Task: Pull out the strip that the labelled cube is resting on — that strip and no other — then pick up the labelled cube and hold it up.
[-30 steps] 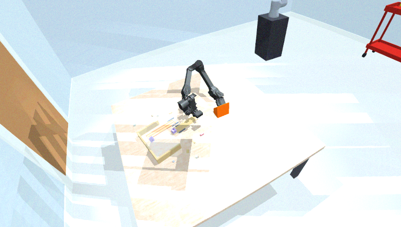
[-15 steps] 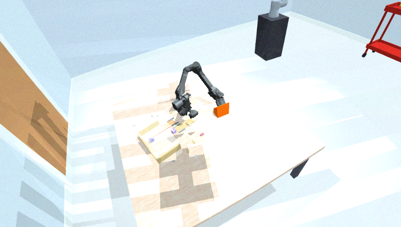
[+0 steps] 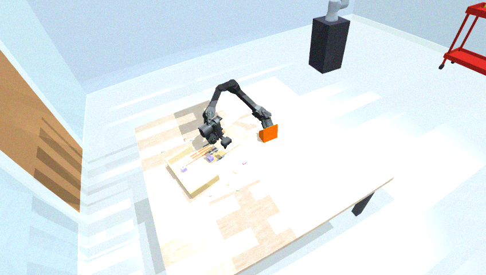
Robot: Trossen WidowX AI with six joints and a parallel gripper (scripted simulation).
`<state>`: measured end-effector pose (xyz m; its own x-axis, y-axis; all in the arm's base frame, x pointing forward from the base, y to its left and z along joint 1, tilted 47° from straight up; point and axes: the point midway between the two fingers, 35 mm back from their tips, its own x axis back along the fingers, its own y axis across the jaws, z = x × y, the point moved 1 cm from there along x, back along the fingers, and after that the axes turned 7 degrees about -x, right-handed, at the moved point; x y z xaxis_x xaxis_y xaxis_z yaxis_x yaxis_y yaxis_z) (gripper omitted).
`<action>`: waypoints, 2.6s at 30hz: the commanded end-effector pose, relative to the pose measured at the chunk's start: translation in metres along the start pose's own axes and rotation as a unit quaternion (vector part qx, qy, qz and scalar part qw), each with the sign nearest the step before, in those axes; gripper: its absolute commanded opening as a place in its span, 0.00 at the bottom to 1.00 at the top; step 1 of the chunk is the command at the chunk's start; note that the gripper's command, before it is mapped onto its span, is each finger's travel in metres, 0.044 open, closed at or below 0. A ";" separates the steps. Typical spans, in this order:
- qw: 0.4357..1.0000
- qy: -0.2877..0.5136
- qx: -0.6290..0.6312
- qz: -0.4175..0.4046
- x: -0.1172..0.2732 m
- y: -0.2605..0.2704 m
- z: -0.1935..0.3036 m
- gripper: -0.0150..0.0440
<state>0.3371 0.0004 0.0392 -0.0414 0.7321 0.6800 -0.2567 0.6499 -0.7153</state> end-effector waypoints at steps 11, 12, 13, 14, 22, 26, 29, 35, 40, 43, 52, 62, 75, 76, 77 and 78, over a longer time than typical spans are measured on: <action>1.000 0.002 0.005 -0.001 0.005 0.004 -0.056 1.00; 1.000 0.002 0.005 -0.001 0.005 0.005 -0.061 1.00; 1.000 0.002 0.005 -0.001 0.006 0.005 -0.064 1.00; 1.000 0.002 0.005 -0.001 0.006 0.006 -0.069 1.00; 1.000 0.002 0.004 -0.001 0.005 0.012 -0.093 1.00; 1.000 0.001 0.004 -0.002 0.001 0.012 -0.094 0.82; 1.000 0.001 0.004 -0.002 -0.004 0.012 -0.094 0.69; 1.000 0.001 0.004 -0.002 -0.014 0.012 -0.095 0.68; 1.000 0.001 0.004 -0.001 -0.022 0.012 -0.095 0.68; 1.000 0.001 0.004 -0.001 -0.027 0.012 -0.095 0.68; 1.000 0.002 0.004 -0.001 -0.041 0.012 -0.095 0.68; 1.000 0.001 -0.001 -0.002 -0.048 0.010 -0.094 0.63; 1.000 0.001 -0.001 -0.002 -0.048 0.010 -0.094 0.35; 1.000 0.001 -0.001 -0.002 -0.047 0.010 -0.094 0.31; 1.000 0.001 0.000 -0.002 -0.046 0.011 -0.092 0.26; 1.000 0.001 0.000 -0.002 -0.043 0.012 -0.089 0.25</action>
<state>0.4264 -0.0083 -0.0160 -0.0376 0.7300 0.6825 -0.2585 0.6526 -0.7122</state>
